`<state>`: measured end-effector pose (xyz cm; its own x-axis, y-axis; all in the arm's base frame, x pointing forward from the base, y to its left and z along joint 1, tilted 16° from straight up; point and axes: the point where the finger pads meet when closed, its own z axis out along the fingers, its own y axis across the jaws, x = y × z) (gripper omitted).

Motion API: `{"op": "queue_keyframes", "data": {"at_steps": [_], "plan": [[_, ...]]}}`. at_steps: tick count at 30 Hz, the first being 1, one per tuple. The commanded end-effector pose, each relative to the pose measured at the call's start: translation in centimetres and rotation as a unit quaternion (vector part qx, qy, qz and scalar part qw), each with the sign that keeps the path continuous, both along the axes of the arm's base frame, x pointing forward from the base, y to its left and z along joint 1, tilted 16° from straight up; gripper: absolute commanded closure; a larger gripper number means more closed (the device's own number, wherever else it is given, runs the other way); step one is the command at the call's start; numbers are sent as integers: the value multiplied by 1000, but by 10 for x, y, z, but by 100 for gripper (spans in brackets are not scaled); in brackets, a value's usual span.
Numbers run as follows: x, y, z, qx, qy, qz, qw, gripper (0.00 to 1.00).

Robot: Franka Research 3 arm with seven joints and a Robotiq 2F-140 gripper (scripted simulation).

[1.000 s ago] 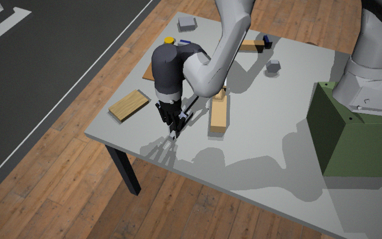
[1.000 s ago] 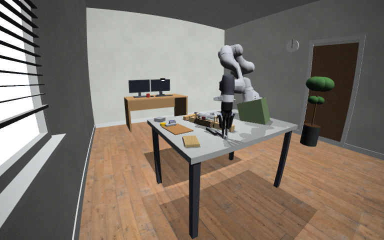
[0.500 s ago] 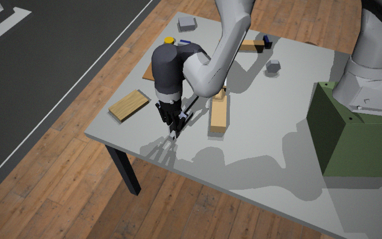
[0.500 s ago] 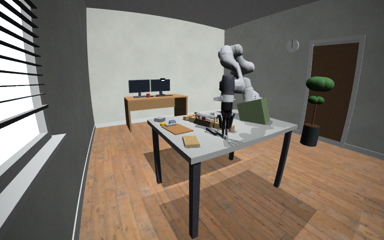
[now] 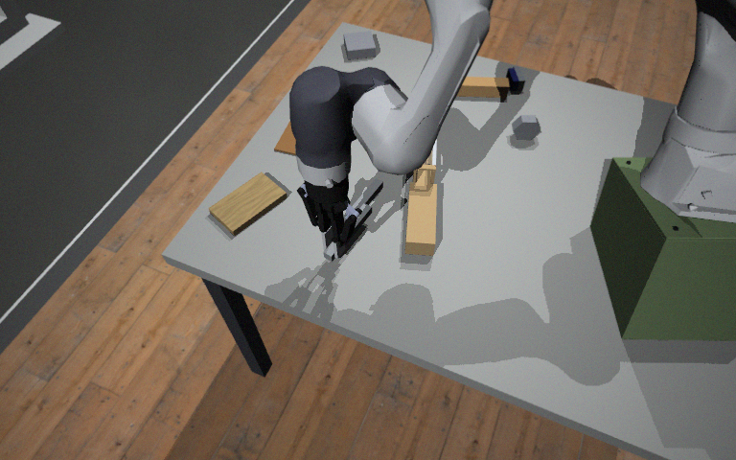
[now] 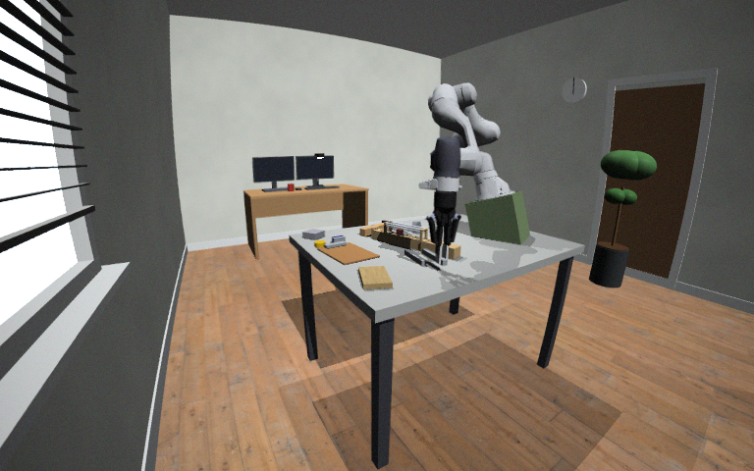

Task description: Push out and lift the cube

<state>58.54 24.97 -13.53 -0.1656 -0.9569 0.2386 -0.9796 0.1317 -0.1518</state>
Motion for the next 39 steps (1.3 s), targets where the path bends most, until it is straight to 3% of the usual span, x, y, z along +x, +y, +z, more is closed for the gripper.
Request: {"op": "queue_keyframes", "data": {"at_steps": [1, 4, 7, 39], "plan": [[-5, 12, 36, -1, 0, 1, 1000, 100], [-8, 20, 66, -1, 0, 1, 1000, 100], [-10, 24, 80, -1, 0, 1, 1000, 100], [-10, 24, 82, -1, 0, 1, 1000, 100]]}}
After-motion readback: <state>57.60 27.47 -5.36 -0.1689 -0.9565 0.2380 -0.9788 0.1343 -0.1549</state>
